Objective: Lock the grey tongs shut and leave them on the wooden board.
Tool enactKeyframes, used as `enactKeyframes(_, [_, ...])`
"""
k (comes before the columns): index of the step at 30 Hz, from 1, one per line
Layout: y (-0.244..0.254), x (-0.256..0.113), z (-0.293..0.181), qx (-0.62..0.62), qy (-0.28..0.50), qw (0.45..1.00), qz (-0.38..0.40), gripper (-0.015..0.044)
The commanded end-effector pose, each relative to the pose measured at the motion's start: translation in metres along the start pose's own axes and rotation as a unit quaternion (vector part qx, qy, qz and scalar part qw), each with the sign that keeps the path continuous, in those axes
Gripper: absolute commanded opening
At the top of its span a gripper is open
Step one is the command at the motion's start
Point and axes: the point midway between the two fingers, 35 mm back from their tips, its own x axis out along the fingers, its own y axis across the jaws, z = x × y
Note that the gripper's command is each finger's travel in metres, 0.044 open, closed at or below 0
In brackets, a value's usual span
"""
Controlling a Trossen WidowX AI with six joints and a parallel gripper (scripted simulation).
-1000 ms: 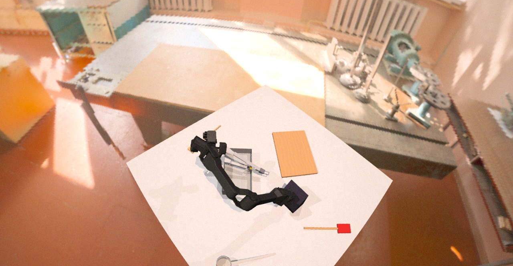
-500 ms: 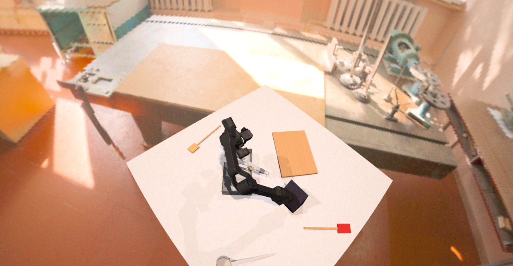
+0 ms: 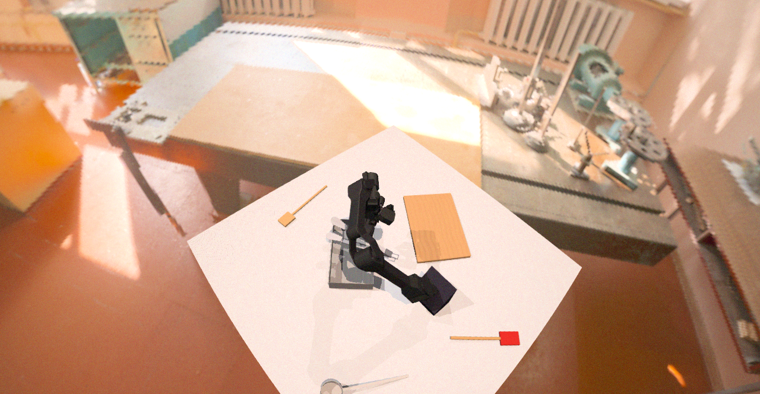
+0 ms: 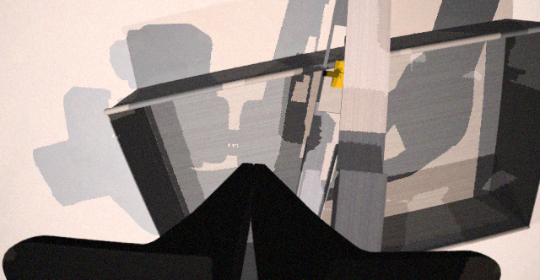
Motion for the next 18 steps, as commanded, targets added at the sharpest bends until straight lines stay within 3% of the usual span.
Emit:
enactKeyframes(1, [-0.001, 0.001, 0.002, 0.018, 0.002, 1.000, -0.009, -0.0150])
enactKeyframes(18, [0.000, 0.022, 0.001, 0.018, 0.002, 1.000, -0.009, -0.0150])
